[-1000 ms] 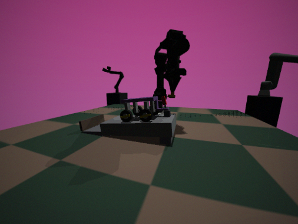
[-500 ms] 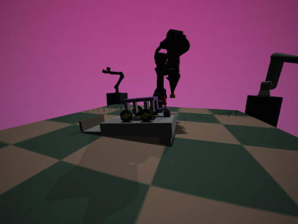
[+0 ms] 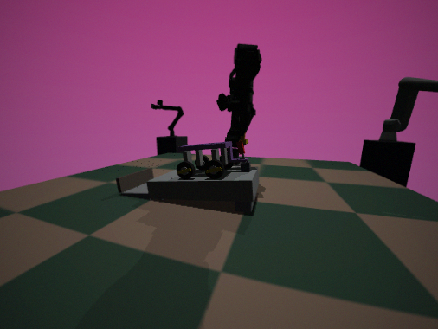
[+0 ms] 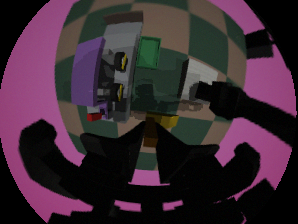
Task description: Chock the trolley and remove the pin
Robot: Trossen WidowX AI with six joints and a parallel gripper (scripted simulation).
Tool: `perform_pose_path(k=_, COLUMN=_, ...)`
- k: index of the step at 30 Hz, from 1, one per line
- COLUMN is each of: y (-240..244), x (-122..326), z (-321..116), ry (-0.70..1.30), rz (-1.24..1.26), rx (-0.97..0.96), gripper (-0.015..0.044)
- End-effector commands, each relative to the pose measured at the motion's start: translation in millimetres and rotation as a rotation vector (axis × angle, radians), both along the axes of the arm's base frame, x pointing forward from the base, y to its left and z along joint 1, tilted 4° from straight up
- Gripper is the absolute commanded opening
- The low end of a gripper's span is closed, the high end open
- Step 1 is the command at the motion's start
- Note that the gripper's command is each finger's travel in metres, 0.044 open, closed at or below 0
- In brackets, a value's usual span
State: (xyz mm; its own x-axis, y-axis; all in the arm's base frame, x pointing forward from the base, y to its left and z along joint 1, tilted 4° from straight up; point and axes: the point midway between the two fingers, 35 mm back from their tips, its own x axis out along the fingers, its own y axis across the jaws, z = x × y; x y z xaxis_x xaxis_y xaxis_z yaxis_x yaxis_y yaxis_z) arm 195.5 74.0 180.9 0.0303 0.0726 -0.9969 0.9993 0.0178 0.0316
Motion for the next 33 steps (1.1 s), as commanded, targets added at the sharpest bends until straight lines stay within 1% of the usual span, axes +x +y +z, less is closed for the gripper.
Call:
perform_pose_path(k=1, y=-10, x=3, z=-2, ry=0.001, rz=0.004, rx=0.001, gripper=0.0000)
perform_pose_path(k=33, y=-118, x=33, z=-17, ry=-0.001, rz=0.004, rx=-0.010, gripper=0.0000)
